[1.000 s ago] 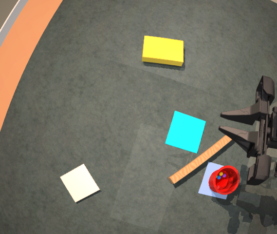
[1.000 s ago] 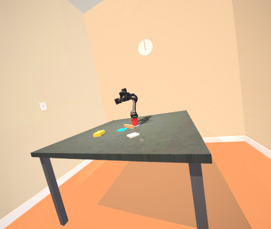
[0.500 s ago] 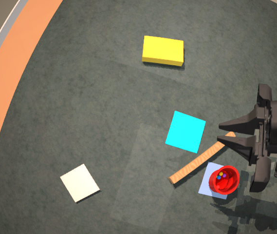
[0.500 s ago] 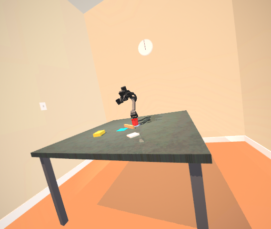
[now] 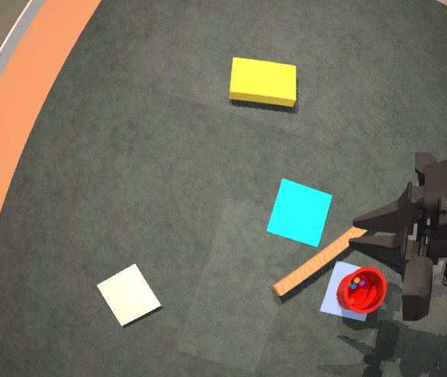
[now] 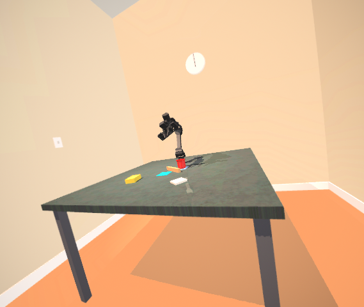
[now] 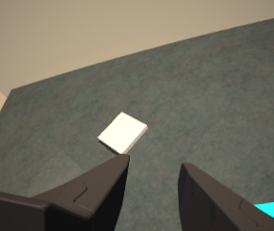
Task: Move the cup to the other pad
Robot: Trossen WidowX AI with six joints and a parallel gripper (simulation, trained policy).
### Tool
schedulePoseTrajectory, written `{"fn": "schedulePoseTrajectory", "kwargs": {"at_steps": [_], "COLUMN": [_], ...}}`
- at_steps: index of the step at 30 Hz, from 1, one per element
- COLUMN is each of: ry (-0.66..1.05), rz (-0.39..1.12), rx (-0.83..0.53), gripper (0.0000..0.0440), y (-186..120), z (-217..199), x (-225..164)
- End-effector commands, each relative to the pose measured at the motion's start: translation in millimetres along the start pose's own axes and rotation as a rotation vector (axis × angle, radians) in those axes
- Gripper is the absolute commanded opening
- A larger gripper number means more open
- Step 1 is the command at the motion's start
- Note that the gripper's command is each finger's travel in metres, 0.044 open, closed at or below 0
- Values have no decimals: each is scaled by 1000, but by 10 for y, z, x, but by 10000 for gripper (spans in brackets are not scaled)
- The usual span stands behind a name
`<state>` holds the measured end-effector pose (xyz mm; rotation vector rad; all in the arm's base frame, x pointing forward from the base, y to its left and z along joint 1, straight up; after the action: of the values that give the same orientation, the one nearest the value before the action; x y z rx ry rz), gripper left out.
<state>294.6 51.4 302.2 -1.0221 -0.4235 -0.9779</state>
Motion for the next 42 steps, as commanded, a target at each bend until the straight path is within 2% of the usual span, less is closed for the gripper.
{"fn": "schedulePoseTrajectory", "kwargs": {"at_steps": [1, 24, 42], "ry": [48, 312, 408], "rz": [48, 324, 491], "rx": [-13, -198, -417], "gripper": [112, 114, 115], "y": [1, 27, 41], "z": [39, 137, 83], "x": [-28, -327, -610]}}
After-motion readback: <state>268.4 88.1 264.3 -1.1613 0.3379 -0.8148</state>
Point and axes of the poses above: the point midway between the two fingers, 35 mm back from their tips, its own y axis out along the fingers, its own z axis across the jaws, x = y × z, the point moved 1 cm from there along -y, back along the fingers, and after that the axes turned 6 degrees about y, right-handed, at the moved point
